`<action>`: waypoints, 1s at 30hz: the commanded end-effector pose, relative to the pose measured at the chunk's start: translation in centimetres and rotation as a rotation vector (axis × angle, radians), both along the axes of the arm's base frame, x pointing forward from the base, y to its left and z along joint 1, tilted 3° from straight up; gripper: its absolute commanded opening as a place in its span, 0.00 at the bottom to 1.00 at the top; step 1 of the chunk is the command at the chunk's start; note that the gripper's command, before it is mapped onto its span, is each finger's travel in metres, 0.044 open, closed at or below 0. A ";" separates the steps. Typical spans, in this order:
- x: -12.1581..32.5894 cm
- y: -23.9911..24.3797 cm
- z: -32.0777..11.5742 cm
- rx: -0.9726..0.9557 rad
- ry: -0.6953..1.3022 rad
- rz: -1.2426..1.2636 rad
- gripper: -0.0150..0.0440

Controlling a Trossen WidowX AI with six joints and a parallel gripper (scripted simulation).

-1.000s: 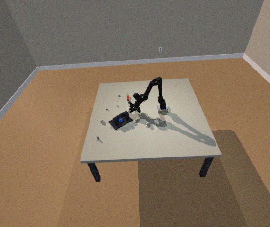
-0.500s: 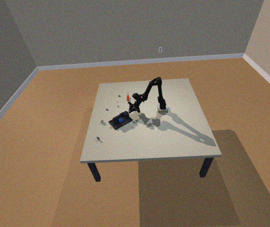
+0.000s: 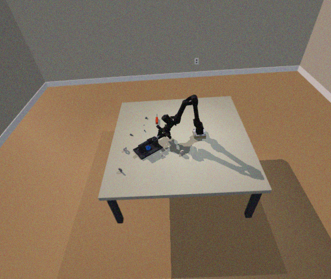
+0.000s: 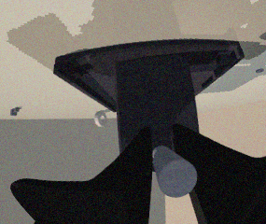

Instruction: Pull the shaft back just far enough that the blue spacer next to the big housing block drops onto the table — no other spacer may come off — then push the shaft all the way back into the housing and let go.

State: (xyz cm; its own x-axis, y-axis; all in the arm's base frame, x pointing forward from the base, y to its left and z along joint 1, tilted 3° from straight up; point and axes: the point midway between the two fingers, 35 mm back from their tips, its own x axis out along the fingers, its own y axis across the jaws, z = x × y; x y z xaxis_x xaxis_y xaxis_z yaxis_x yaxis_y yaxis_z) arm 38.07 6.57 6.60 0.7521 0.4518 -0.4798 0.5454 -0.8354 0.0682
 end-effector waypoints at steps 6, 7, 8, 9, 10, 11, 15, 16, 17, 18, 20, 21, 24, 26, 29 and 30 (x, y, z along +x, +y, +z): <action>0.3 0.3 0.0 0.005 0.003 0.001 0.25; 0.3 0.3 0.0 0.005 0.003 0.001 0.25; 0.4 0.4 0.0 0.005 0.003 0.001 0.25; 0.4 0.4 0.0 0.005 0.003 0.001 0.25; 0.4 0.4 0.0 0.005 0.003 0.001 0.25; 0.5 0.4 0.0 0.005 0.003 0.001 0.25; 0.6 0.5 0.0 0.005 0.003 0.001 0.25; 0.6 0.5 0.0 0.005 0.003 0.001 0.25; 0.6 0.5 0.0 0.005 0.003 0.001 0.25; 0.7 0.6 0.0 0.005 0.003 0.001 0.25; 0.7 0.6 0.0 0.005 0.003 0.001 0.25; 0.8 0.6 0.0 0.005 0.003 0.001 0.25; 0.8 0.7 0.0 0.005 0.003 0.001 0.25; 0.8 0.7 0.0 0.005 0.003 0.001 0.25; 0.8 0.7 0.0 0.005 0.003 0.001 0.25; 0.6 0.3 0.0 0.002 0.003 -0.001 0.30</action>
State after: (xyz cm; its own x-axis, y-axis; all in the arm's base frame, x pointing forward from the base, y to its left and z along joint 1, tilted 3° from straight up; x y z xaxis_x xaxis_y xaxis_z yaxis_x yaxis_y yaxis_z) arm 38.65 6.92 6.58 0.7510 0.4519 -0.4814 0.5445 -0.8363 0.0644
